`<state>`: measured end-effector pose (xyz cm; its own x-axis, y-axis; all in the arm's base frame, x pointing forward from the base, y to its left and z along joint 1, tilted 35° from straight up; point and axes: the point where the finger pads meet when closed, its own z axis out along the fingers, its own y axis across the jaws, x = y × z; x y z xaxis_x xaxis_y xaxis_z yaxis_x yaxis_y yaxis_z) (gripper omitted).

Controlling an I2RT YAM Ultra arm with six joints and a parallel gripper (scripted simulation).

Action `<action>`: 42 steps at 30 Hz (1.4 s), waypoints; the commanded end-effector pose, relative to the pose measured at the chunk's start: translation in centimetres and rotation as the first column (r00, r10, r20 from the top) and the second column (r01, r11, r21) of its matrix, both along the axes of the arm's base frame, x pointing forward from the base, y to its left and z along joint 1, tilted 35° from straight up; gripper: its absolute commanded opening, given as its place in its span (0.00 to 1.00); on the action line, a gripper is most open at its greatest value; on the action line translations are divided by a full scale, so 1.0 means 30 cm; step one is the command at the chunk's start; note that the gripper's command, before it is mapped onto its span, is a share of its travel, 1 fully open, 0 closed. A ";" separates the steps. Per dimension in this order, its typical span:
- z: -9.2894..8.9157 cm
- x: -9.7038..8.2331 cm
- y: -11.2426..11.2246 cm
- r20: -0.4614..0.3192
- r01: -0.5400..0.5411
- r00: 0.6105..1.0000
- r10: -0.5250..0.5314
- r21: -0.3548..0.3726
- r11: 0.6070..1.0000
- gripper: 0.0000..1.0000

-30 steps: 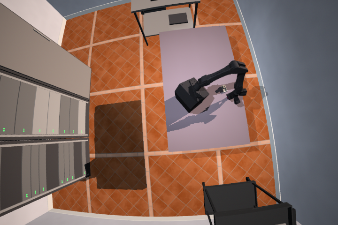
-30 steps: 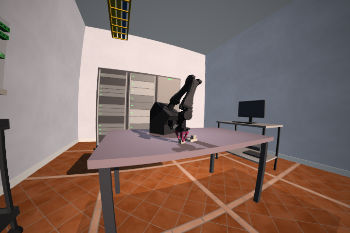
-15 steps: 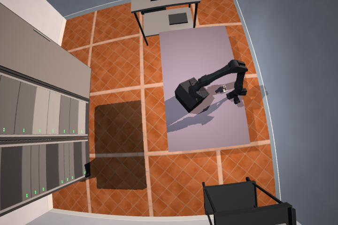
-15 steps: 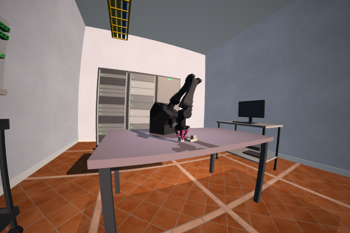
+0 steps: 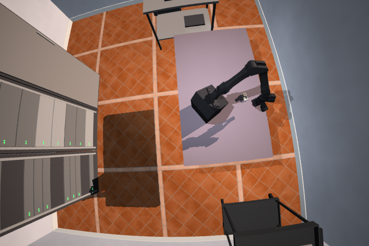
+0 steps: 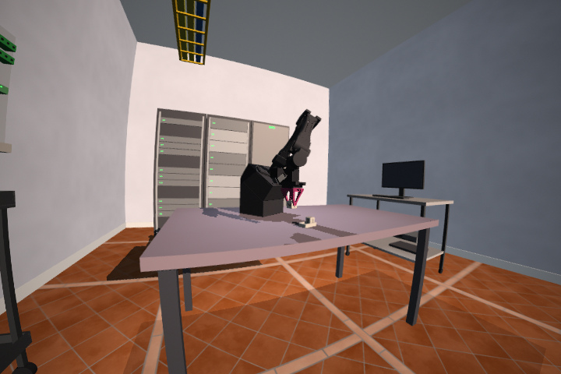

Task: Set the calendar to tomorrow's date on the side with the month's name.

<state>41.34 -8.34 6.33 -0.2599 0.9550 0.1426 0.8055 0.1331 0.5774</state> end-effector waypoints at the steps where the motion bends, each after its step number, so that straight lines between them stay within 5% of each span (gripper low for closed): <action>1: 0.036 -0.024 -0.011 -0.007 -0.005 1.000 0.005 0.003 1.000 0.27; 9: 0.000 -0.028 -0.006 -0.034 -0.006 0.999 0.006 0.010 1.000 0.27; 17: 0.077 -0.144 0.297 -0.021 0.000 1.000 0.000 0.014 1.000 0.27; 20: 0.113 -0.117 0.270 0.008 0.020 1.000 -0.020 0.010 1.000 0.27; 23: 0.039 -0.157 0.277 -0.072 0.022 0.997 -0.020 0.023 1.000 0.27; 42: 0.004 -0.131 0.312 -0.059 0.001 0.998 0.000 0.019 1.000 0.27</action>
